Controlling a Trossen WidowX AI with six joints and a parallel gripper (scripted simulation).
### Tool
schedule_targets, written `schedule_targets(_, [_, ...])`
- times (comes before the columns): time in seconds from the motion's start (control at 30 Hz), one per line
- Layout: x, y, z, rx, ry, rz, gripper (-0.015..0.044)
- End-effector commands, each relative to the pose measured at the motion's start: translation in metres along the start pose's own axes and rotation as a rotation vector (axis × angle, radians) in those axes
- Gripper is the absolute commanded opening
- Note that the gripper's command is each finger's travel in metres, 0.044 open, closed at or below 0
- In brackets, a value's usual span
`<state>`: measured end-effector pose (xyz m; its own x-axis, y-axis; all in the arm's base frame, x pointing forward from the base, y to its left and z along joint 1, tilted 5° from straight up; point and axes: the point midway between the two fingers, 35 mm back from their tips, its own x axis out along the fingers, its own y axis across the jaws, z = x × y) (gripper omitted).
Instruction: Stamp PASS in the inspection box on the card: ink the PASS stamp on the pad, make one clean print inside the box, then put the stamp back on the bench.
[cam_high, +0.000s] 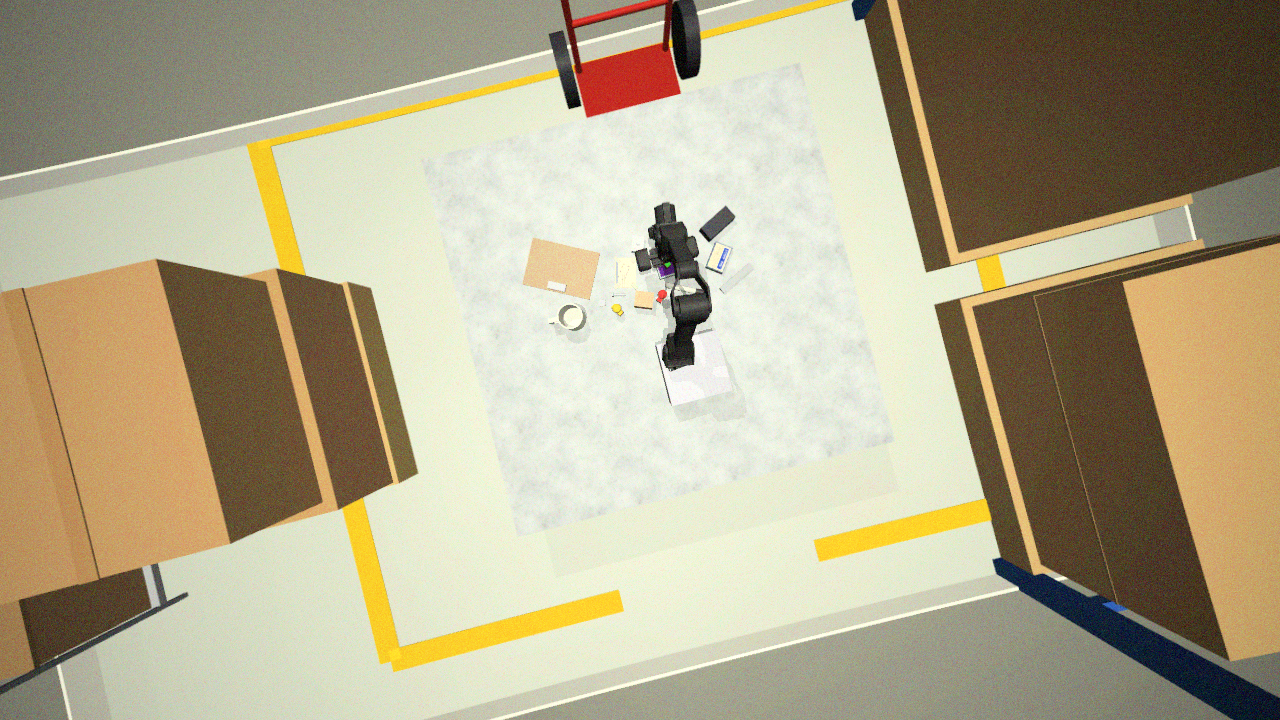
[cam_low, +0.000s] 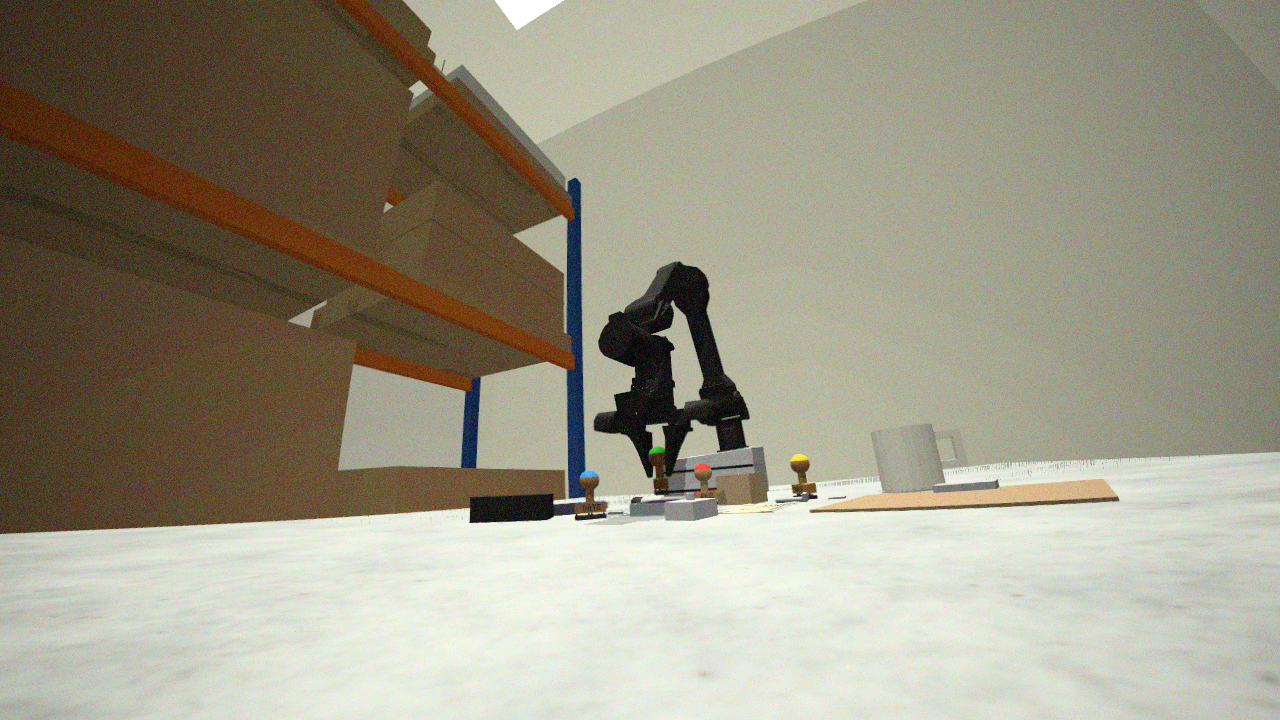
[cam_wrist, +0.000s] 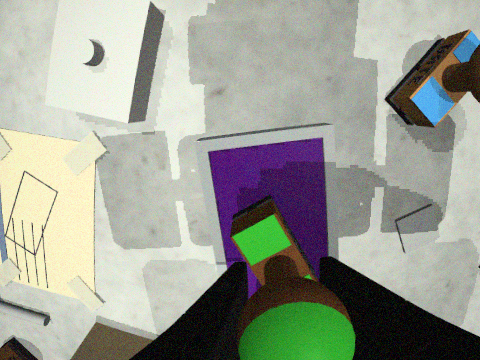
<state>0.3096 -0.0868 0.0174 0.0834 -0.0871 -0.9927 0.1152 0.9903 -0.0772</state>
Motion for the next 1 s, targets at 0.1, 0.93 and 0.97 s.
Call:
schedule_targets(0.1, [-0.013, -0.001, 0.002, 0.002, -0.005, -0.003, 0.0000])
schedule_targets(0.93, [-0.045, 0.006, 0.003, 0.063, -0.004, -0.001, 0.0000])
schedule_targets(0.97, [-0.045, 0.009, 0.004, 0.088, -0.003, -0.001, 0.0000])
